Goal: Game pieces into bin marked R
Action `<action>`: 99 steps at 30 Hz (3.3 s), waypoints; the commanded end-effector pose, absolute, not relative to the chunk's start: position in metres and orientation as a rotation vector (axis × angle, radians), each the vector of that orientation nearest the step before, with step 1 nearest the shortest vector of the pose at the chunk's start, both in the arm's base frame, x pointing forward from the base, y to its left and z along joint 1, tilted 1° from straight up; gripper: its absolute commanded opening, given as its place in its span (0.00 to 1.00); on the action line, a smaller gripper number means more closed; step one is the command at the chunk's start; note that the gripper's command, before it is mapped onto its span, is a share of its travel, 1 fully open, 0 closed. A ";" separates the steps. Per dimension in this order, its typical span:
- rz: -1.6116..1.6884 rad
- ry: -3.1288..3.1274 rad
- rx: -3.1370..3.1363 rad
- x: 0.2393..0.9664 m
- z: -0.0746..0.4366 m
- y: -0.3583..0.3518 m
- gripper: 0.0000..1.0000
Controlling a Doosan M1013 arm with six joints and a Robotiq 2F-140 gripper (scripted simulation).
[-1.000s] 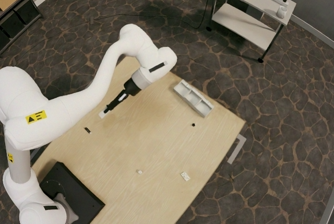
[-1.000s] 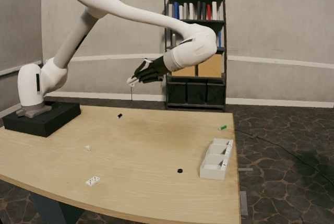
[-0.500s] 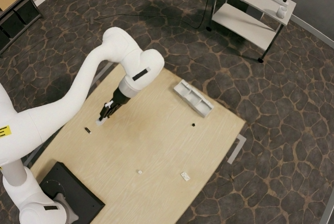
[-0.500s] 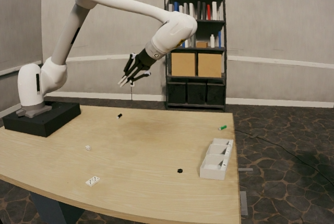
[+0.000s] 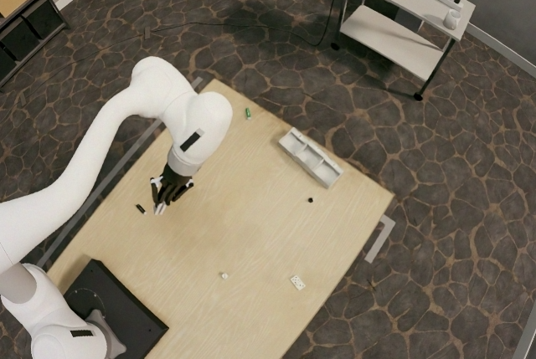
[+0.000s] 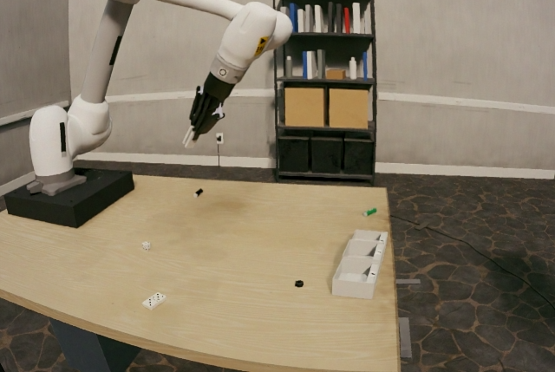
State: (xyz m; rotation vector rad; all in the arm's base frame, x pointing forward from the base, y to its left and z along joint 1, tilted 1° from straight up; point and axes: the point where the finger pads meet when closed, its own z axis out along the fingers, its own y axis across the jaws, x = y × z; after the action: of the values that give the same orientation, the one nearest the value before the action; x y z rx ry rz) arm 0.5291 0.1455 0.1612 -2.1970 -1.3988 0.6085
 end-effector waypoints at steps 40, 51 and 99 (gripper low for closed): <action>0.000 -0.250 -3.122 0.455 0.150 0.072 0.15; 0.002 0.229 -3.123 0.510 0.139 0.058 0.15; 0.002 0.302 -3.118 0.844 0.075 -0.025 0.15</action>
State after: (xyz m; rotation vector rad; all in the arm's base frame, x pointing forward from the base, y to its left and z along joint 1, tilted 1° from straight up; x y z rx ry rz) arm 0.8244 -0.0210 0.0777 -3.1185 0.3016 0.0014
